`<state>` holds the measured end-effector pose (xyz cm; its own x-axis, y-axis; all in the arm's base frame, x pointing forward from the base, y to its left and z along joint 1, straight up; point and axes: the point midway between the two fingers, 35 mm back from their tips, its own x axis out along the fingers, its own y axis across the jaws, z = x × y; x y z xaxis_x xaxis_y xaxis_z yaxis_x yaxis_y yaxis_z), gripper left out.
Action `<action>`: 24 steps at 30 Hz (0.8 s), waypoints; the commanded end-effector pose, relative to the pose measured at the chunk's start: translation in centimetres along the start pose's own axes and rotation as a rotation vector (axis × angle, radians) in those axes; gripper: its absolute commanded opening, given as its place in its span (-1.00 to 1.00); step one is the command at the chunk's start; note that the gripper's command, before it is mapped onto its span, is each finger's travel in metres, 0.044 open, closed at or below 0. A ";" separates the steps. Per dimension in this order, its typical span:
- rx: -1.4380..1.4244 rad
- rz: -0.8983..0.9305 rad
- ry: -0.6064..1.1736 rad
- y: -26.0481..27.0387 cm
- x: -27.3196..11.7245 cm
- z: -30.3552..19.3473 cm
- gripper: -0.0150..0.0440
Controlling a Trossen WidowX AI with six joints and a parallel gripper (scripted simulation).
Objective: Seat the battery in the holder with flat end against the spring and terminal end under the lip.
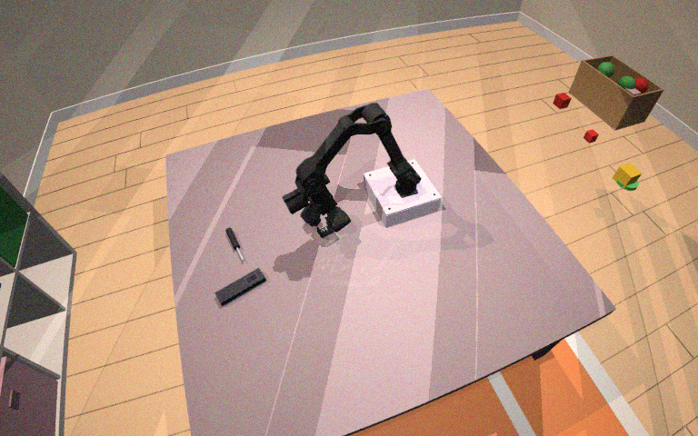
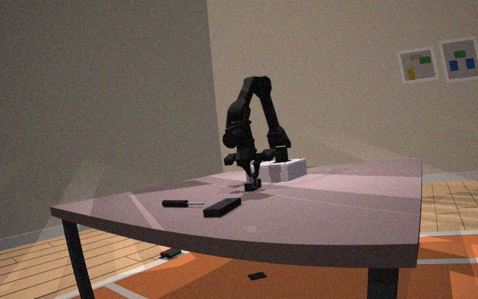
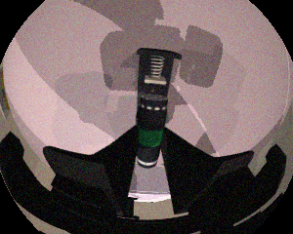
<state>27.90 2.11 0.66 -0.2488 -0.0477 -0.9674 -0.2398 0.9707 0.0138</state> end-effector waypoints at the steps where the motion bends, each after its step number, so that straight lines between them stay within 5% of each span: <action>1: 0.003 -0.005 0.025 -0.1 0.1 0.2 -0.26; 24: 0.007 0.002 0.181 -0.1 0.9 1.1 -0.26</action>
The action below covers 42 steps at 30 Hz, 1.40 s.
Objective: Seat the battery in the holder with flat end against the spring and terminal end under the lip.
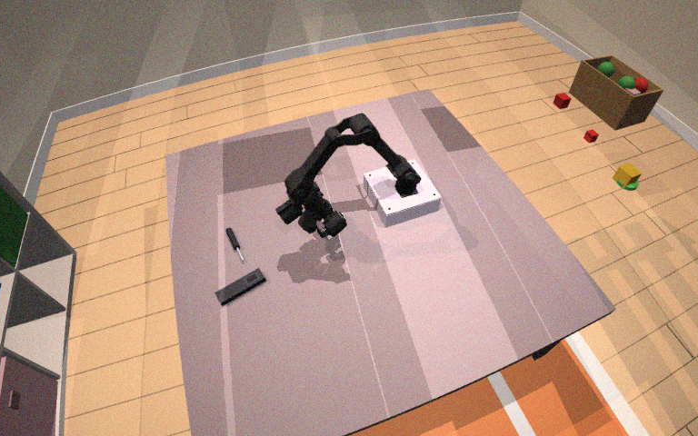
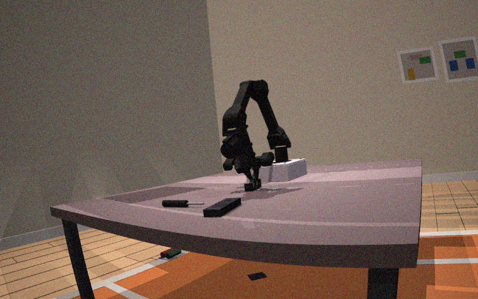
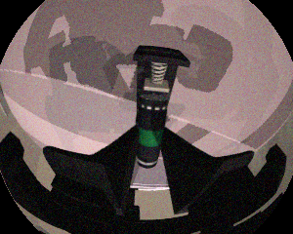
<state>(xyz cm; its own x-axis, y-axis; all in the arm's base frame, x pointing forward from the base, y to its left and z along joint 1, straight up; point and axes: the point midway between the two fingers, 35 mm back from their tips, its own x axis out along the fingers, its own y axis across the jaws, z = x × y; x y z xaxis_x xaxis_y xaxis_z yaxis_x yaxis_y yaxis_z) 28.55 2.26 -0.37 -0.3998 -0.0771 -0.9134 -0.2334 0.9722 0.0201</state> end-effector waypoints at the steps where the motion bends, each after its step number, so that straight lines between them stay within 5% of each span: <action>1: 0.004 -0.005 0.025 -0.1 0.1 0.2 -0.26; 42: 0.005 0.005 0.073 -0.1 -0.3 2.4 -0.26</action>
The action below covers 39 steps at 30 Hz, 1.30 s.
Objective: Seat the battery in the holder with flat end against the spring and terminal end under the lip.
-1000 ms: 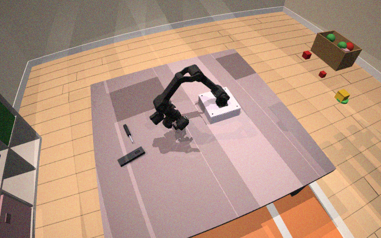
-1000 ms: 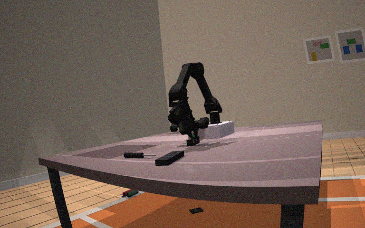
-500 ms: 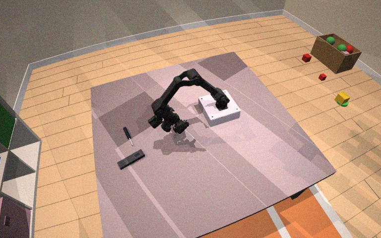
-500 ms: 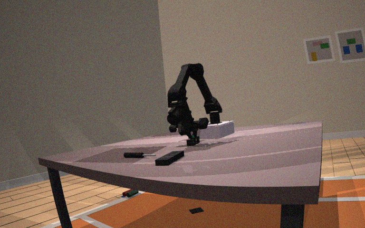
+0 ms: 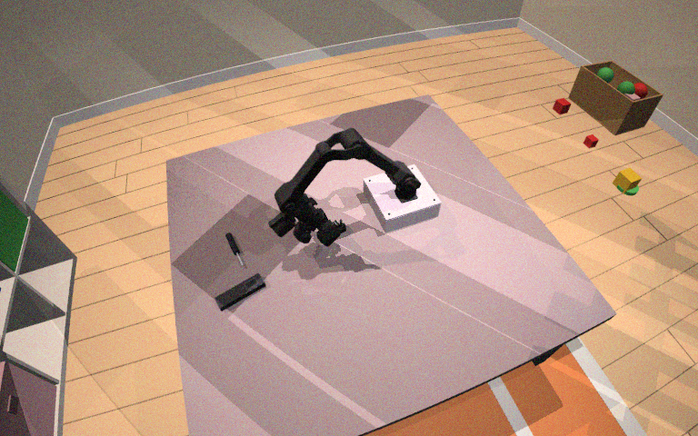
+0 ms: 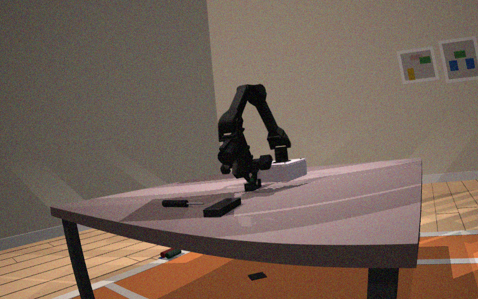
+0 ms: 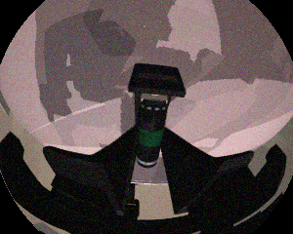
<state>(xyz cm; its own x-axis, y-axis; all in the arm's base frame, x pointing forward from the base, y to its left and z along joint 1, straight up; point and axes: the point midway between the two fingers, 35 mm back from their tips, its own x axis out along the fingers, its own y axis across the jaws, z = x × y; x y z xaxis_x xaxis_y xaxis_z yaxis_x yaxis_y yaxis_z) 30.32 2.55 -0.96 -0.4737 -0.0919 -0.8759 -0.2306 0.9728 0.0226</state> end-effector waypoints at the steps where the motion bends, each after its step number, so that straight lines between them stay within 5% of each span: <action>1: 0.003 0.002 -0.010 0.0 -0.2 0.5 -0.26; 39: -0.002 0.006 -0.156 0.0 0.3 0.6 -0.26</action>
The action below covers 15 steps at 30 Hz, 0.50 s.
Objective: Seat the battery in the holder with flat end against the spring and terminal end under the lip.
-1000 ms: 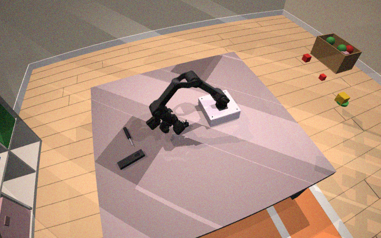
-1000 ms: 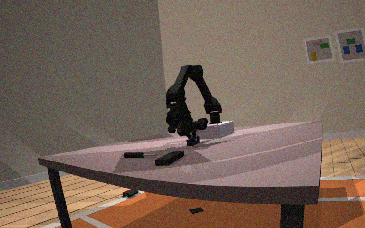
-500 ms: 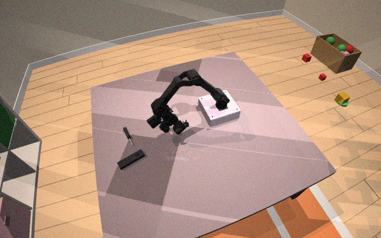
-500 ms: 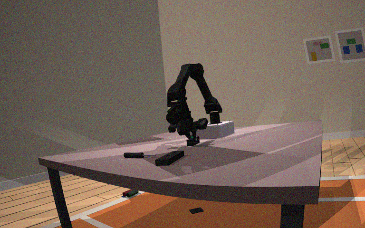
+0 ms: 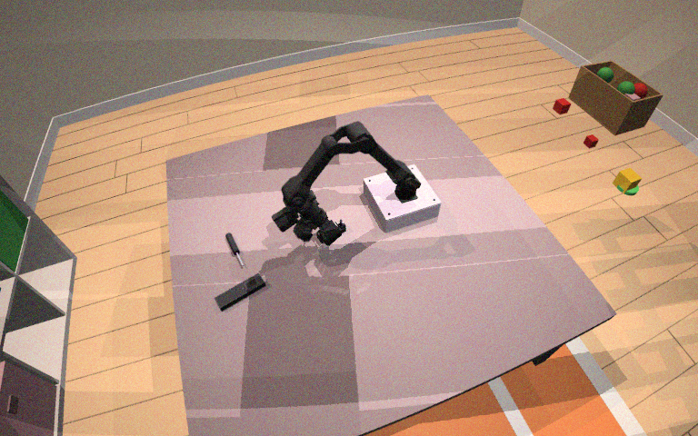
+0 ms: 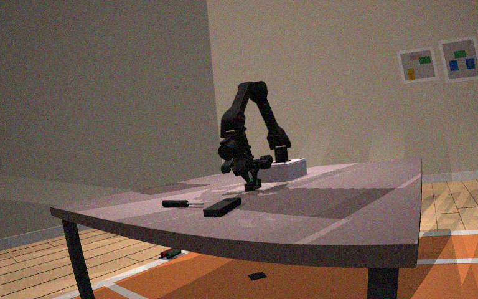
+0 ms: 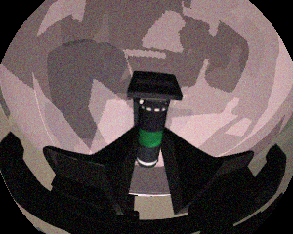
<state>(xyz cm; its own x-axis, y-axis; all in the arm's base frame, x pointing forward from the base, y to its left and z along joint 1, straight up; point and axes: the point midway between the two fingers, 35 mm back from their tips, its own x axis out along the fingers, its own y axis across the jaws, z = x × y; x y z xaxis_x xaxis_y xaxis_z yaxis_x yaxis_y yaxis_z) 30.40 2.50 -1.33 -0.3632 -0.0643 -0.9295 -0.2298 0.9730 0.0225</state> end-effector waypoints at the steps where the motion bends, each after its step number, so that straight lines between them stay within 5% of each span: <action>1: -0.002 0.006 -0.035 0.0 0.1 0.4 -0.26; 15: -0.004 0.007 -0.104 0.0 0.4 0.3 -0.26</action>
<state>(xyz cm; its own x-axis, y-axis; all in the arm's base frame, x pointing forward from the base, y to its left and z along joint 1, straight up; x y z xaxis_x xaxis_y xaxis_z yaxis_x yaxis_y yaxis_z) 30.13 2.42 -1.54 -0.2969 -0.0468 -0.9538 -0.2307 0.9727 0.0241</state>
